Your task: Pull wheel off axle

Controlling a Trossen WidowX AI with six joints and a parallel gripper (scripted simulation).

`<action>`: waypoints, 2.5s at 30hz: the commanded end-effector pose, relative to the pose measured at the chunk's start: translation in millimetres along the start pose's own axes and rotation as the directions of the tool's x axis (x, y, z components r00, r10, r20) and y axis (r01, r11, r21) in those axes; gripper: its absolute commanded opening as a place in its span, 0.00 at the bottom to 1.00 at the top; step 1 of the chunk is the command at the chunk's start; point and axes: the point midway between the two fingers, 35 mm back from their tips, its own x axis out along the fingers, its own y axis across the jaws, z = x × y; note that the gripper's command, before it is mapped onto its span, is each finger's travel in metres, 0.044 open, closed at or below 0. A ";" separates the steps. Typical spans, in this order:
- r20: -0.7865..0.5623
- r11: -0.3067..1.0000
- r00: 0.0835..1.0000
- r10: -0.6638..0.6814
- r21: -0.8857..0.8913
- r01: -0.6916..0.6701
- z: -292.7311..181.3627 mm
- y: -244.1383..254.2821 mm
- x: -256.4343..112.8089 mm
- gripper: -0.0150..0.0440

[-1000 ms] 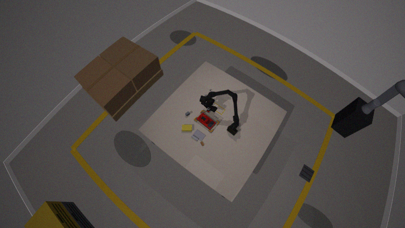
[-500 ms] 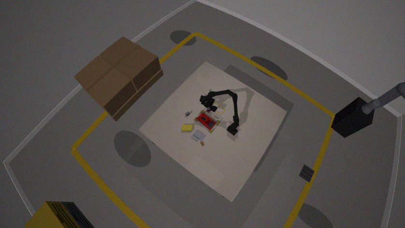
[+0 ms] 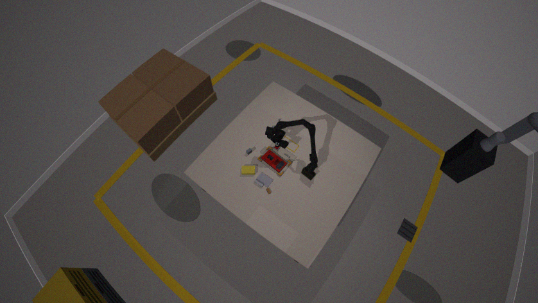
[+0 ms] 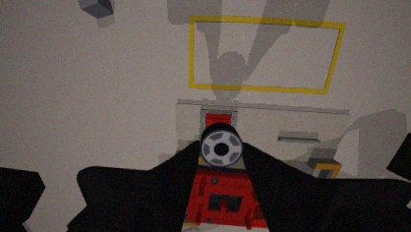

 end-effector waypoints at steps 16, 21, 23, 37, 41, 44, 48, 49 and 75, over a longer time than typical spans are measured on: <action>-0.004 1.000 1.000 0.003 0.003 -0.003 -1.0 0.7 -7.9 0.25; -0.004 1.000 1.000 0.003 0.003 -0.003 -1.1 0.7 -9.6 0.25; -0.004 1.000 1.000 0.003 0.003 -0.003 -1.1 0.7 -10.2 0.25; -0.004 1.000 1.000 0.003 0.002 -0.003 -1.1 0.5 -14.9 0.25; -0.004 1.000 1.000 0.003 0.002 -0.003 -1.1 0.5 -16.2 0.25; -0.003 1.000 1.000 0.004 0.002 -0.004 -1.1 0.4 -17.2 0.25; -0.003 1.000 1.000 0.004 0.002 -0.004 -1.1 0.4 -18.5 0.25; -0.003 1.000 1.000 0.004 0.002 -0.004 -1.1 0.3 -18.8 0.25; -0.002 1.000 1.000 0.005 -0.003 -0.005 29.5 -13.0 -49.2 0.25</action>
